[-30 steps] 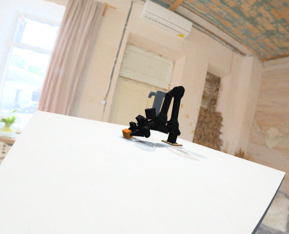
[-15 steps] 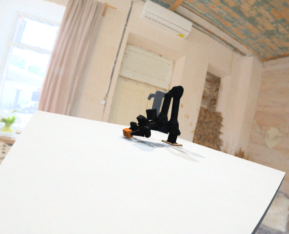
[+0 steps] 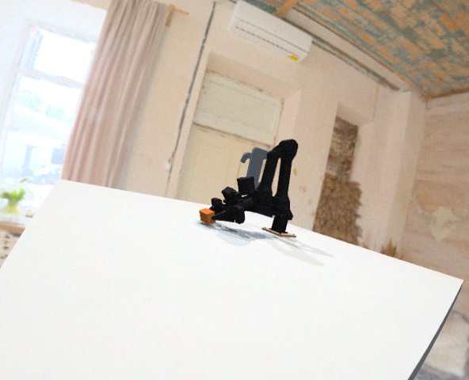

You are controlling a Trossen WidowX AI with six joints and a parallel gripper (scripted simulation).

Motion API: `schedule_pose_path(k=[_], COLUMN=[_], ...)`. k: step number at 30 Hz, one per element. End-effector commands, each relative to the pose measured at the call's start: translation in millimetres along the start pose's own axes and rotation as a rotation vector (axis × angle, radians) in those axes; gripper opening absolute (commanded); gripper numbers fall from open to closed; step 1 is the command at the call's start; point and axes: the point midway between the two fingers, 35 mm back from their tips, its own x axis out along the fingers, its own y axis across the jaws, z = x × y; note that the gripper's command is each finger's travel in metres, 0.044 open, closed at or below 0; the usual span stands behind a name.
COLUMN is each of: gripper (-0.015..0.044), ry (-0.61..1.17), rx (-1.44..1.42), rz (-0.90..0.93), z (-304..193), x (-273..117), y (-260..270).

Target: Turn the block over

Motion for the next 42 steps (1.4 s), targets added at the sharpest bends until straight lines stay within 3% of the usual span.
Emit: schedule_pose_path(k=[1,4,37,42], gripper=[0.0368,0.044,0.044,0.044], ry=[-0.004,-0.004,-0.004,0.117], rx=[0.003,0.003,0.003,0.008], rz=[0.003,0.003,0.003,0.0], z=[0.6,0.6,0.6,6.3], x=[-0.1,-0.1,-0.1,13.1], y=[0.4,0.4,0.4,-3.3])
